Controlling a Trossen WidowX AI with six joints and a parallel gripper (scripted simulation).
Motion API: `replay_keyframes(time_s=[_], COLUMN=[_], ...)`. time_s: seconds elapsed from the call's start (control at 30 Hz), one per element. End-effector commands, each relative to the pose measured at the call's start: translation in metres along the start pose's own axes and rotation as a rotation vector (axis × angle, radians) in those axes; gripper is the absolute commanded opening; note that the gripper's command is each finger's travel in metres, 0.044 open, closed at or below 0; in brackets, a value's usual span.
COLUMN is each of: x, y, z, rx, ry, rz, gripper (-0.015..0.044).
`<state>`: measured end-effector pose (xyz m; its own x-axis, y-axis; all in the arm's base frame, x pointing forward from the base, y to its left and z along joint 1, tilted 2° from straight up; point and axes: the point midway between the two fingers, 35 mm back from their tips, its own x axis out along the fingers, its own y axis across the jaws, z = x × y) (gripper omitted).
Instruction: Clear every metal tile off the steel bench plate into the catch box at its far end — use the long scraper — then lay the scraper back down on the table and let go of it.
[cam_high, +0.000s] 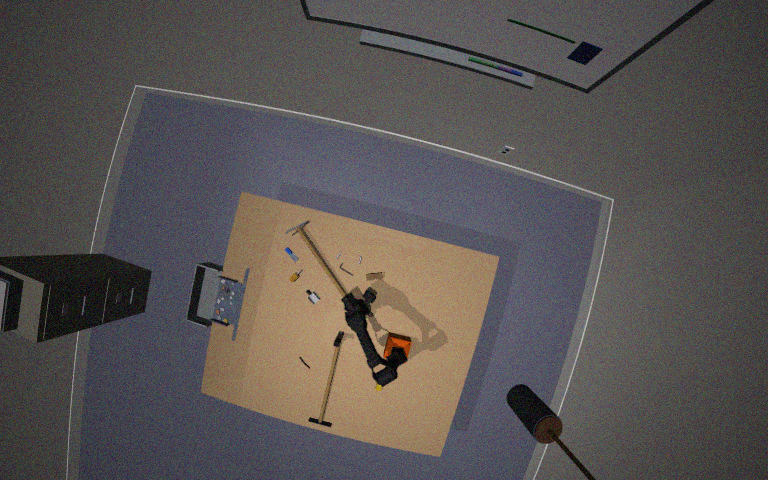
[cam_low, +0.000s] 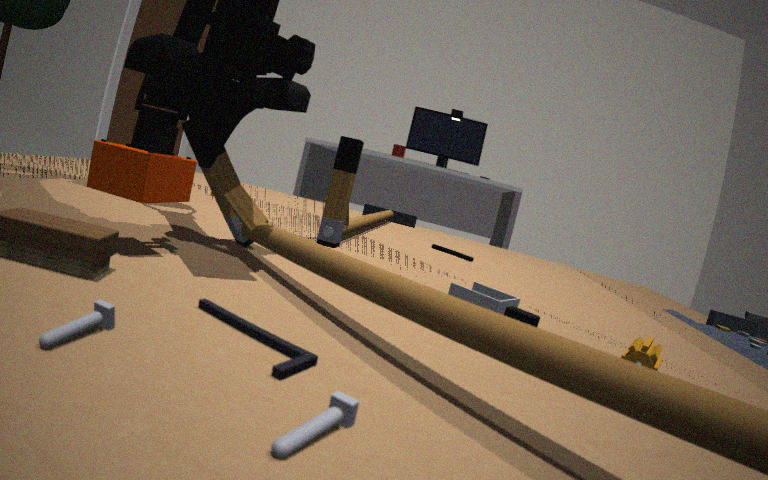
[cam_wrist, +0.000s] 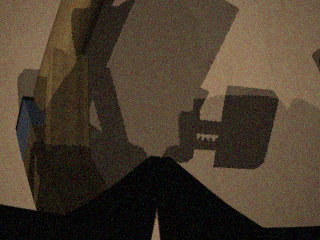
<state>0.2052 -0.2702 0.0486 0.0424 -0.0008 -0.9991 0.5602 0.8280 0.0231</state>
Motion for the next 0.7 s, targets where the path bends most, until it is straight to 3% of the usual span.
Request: replay_keyframes(time_s=[0.0, 0.67], x=[0.0, -0.005], y=[-0.008, -0.03], z=[-0.002, -0.006], rx=[-0.002, 0.001], ry=[0.004, 0.002], rz=[-0.003, -0.001], gripper=[0.0, 0.0])
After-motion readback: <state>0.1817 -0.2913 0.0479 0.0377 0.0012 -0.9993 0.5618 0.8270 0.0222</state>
